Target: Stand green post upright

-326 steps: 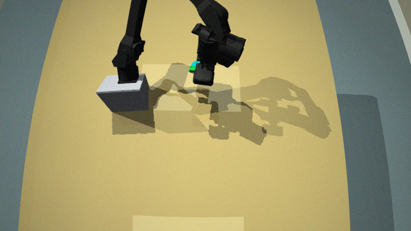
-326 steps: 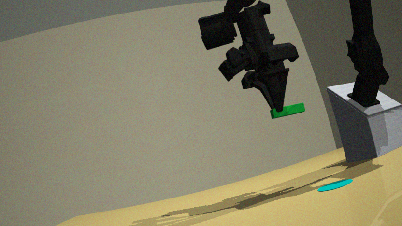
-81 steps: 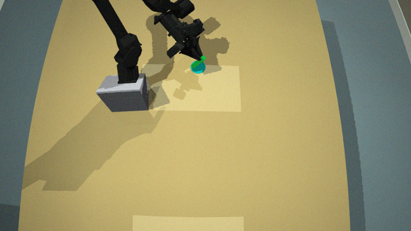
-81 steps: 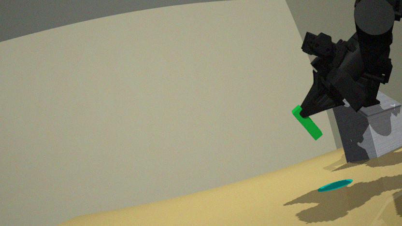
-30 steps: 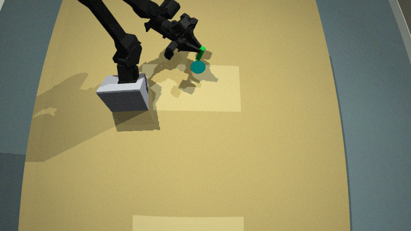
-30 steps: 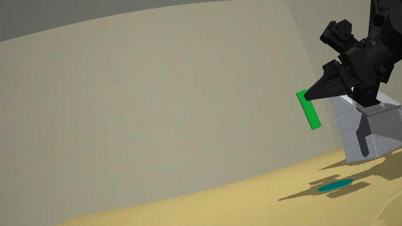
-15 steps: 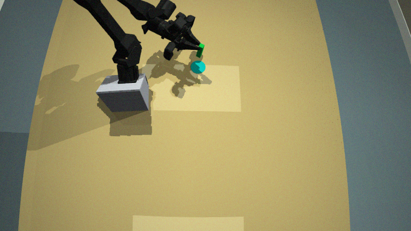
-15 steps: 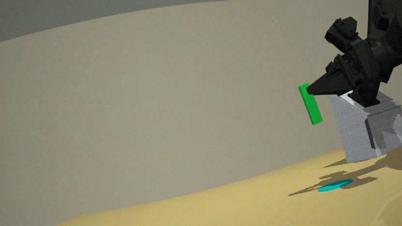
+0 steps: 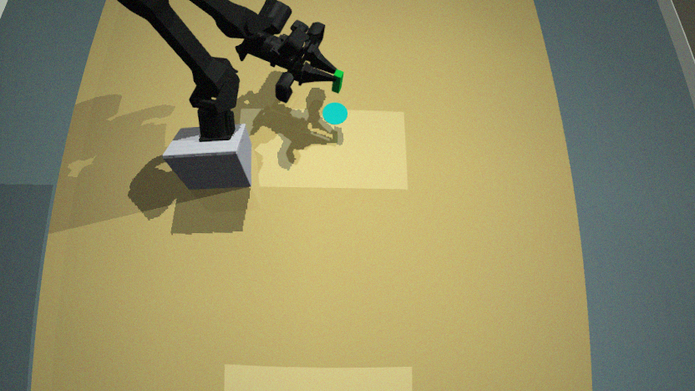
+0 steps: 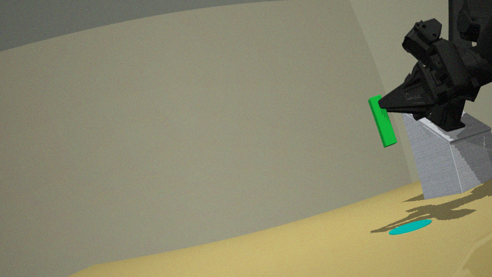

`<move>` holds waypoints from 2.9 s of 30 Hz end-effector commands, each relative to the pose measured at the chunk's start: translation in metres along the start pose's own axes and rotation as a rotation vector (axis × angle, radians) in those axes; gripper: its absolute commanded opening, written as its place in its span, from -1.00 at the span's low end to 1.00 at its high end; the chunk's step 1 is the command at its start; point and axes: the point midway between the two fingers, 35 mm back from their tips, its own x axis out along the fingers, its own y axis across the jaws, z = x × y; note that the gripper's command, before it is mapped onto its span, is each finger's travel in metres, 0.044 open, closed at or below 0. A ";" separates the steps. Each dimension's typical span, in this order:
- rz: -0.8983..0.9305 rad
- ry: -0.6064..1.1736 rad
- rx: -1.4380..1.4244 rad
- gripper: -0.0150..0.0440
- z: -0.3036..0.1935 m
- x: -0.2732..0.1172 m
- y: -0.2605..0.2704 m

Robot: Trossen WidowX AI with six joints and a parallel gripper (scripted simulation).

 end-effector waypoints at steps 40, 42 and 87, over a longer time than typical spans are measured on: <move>-0.008 0.001 0.009 -0.42 -0.051 0.006 0.004; -0.007 0.001 0.008 -0.42 -0.056 0.006 0.004; -0.005 0.001 -0.001 0.21 -0.109 0.011 -0.001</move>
